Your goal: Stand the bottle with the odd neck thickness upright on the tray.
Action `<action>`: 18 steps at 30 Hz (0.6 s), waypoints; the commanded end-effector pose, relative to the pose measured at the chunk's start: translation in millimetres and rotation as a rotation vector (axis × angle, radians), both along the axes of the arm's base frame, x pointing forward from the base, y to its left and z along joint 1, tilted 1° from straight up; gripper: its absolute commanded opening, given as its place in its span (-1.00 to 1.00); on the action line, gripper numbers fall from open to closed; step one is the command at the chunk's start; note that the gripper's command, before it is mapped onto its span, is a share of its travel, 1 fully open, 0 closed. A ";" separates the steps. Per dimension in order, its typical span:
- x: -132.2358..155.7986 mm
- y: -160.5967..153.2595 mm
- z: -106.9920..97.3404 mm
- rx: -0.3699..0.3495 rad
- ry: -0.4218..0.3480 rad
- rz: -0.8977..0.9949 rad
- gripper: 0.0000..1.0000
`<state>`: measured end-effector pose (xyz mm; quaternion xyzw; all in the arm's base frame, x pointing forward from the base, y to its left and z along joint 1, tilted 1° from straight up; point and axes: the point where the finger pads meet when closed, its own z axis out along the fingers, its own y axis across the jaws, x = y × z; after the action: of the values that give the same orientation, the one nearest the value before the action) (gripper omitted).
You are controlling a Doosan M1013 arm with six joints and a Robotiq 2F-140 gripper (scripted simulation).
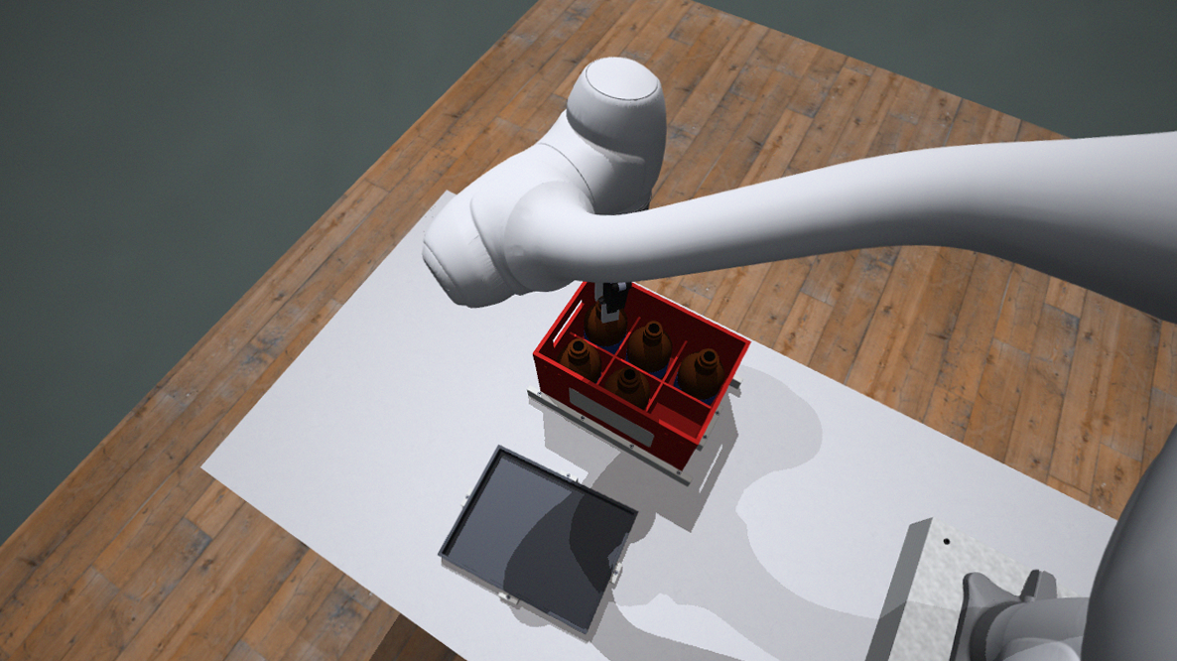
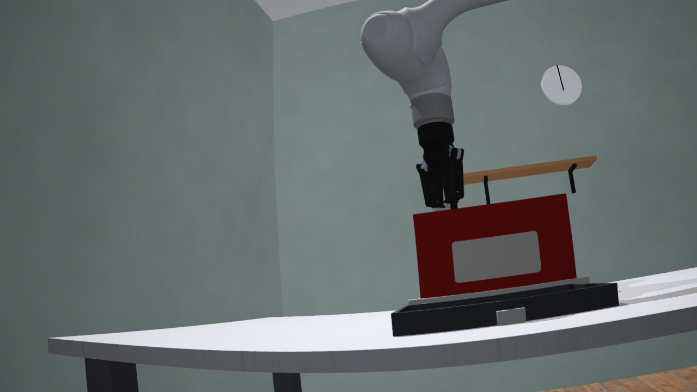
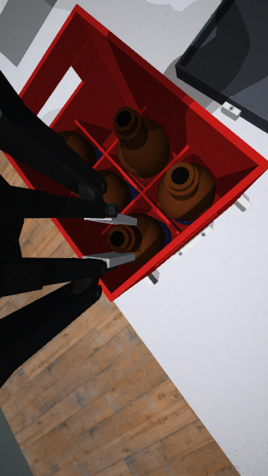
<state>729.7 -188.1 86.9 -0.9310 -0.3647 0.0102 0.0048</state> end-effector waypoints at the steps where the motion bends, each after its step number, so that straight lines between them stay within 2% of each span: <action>1: -0.1 0.0 0.0 0.000 0.000 0.000 -1.00; 4: -0.1 0.0 0.0 0.000 0.000 0.000 -1.00; 5: -0.1 0.0 0.0 0.000 0.000 0.000 -0.24; 18: -0.1 0.0 0.0 0.000 0.000 0.000 -0.24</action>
<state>729.6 -188.1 86.7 -0.9310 -0.3647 0.0103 0.0049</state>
